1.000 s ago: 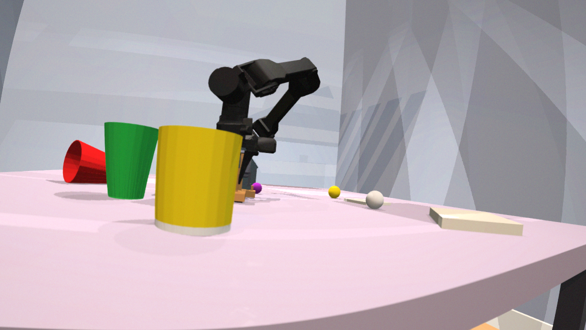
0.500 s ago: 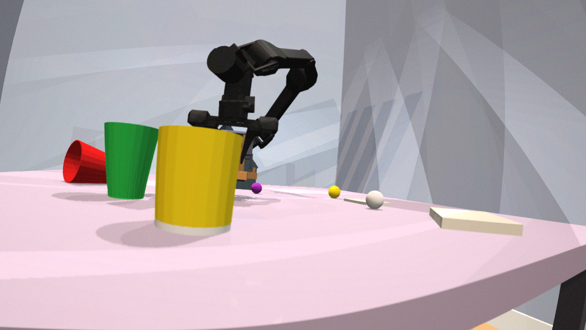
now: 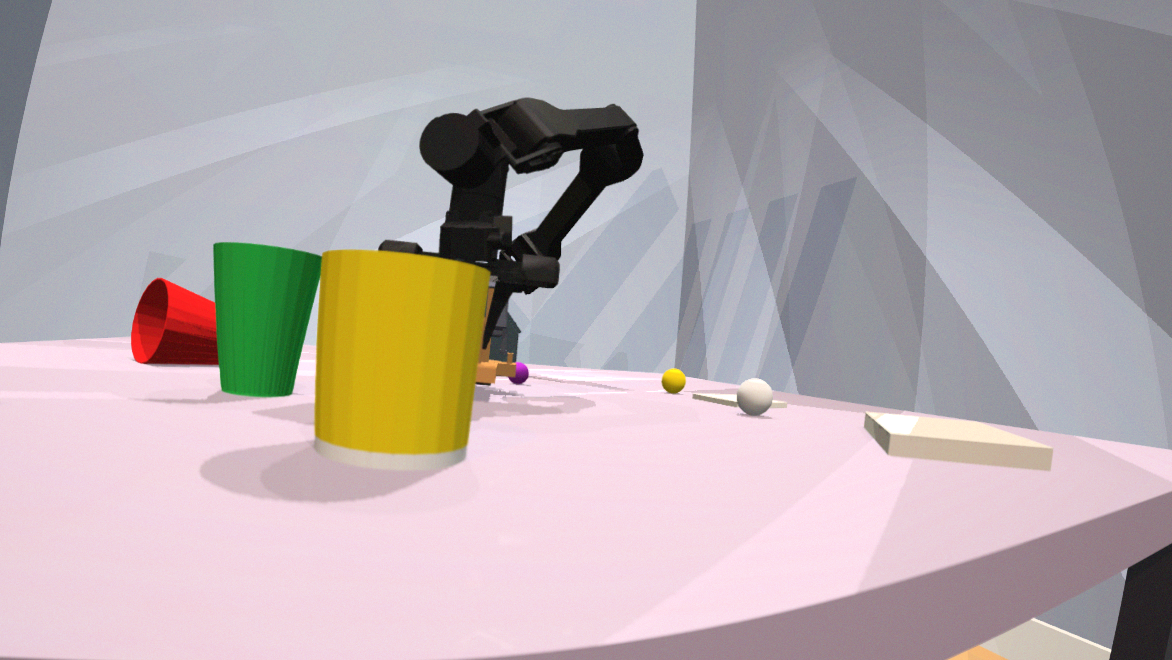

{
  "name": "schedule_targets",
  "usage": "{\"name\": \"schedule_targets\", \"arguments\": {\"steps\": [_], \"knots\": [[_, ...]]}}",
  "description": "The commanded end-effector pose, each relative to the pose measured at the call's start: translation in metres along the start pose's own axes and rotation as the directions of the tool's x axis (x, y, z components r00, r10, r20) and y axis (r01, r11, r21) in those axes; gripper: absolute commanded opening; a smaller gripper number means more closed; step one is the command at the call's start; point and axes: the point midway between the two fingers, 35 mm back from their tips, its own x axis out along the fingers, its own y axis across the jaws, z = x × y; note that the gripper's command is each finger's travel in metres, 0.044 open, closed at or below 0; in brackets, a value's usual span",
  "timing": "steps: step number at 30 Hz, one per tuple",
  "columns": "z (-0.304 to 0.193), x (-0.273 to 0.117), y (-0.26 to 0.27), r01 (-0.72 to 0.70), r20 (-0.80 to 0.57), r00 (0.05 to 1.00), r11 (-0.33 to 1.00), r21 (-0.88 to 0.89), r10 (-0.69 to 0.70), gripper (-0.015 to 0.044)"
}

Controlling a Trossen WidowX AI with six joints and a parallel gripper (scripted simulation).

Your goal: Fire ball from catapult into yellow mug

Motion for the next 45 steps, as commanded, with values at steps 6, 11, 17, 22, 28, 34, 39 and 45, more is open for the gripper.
{"name": "schedule_targets", "arguments": {"steps": [6, 11, 17, 22, 28, 34, 39, 45], "knots": [[-0.001, 0.014, 0.0, -0.008, 0.001, 1.0, 1.0, 0.01, 0.008, 0.0], [-0.001, 0.017, 0.001, -0.002, -0.002, 1.0, 1.0, 0.0, 0.002, 0.0], [-0.001, 0.017, 0.001, -0.002, -0.002, 1.0, 1.0, 0.0, 0.002, 0.0026], [-0.001, 0.017, 0.001, -0.002, -0.002, 1.0, 1.0, 0.0, 0.002, 0.0157], [-0.001, 0.017, 0.001, -0.002, -0.002, 1.0, 1.0, 0.0, 0.002, 0.0315], [0.003, -0.025, -0.001, 0.003, 0.002, 1.0, 1.0, 0.002, -0.003, 0.044], [0.0, -0.085, -0.001, 0.002, 0.003, 1.0, 1.0, 0.004, -0.002, 0.044], [0.003, -0.07, -0.003, -0.003, 0.016, 1.0, 1.0, 0.014, 0.003, 0.044]]}}
